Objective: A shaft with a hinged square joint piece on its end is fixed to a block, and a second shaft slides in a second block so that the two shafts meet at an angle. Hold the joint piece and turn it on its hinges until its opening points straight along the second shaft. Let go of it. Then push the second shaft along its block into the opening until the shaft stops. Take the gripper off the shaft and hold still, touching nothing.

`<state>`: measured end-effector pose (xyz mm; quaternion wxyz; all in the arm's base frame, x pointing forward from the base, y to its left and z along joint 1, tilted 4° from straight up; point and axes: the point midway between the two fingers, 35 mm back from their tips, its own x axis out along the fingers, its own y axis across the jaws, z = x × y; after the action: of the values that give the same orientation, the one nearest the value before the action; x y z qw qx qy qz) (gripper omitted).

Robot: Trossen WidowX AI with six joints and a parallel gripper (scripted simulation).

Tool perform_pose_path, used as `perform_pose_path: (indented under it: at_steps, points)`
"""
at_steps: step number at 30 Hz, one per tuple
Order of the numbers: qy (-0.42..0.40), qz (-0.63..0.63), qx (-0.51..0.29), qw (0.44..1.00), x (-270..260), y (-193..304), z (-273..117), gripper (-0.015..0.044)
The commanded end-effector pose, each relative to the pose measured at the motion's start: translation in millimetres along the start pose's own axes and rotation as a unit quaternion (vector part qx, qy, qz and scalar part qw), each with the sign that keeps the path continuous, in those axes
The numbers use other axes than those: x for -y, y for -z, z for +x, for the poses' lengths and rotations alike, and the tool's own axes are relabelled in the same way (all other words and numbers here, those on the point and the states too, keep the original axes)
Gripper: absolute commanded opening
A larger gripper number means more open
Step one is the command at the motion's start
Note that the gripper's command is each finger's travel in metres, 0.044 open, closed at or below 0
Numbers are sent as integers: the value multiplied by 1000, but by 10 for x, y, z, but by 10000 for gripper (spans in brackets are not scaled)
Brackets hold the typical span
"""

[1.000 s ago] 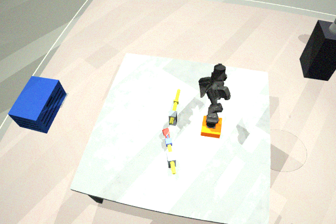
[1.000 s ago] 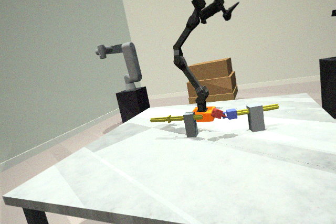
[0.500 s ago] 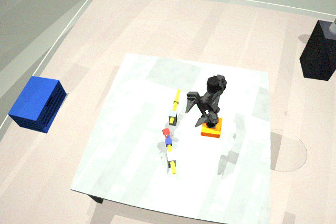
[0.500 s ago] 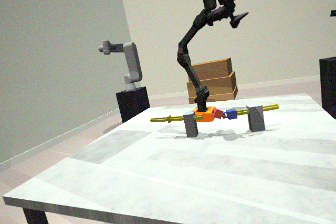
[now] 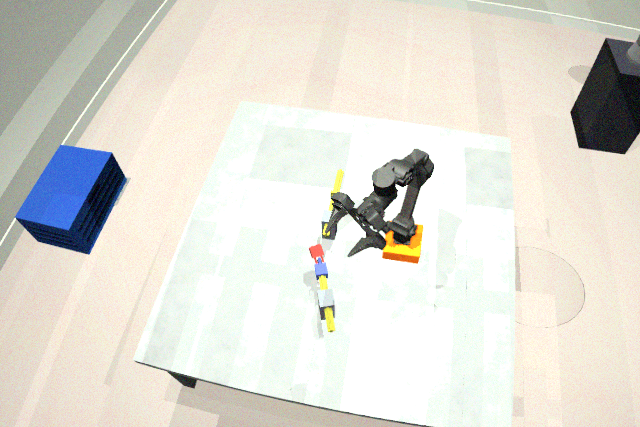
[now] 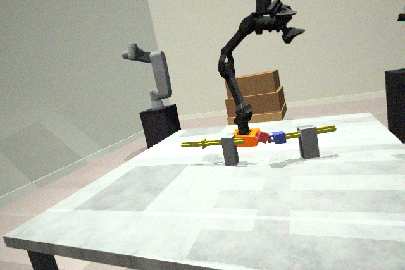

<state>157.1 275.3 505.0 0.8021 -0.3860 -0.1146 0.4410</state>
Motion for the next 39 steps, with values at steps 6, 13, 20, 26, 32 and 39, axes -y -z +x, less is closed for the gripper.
perform_pose_path:
  at_steps: [6,13,20,26,32,39]
  points:
    - [-22,62,-91,994,-64,493,304,440]
    - [-32,118,-163,979,-93,906,458,440]
    - [-39,180,-235,954,-126,1343,558,440]
    - [-39,236,-297,925,-153,1722,594,440]
    - [-35,294,-355,887,-182,2097,584,440]
    - [-24,363,-419,832,-216,2521,520,440]
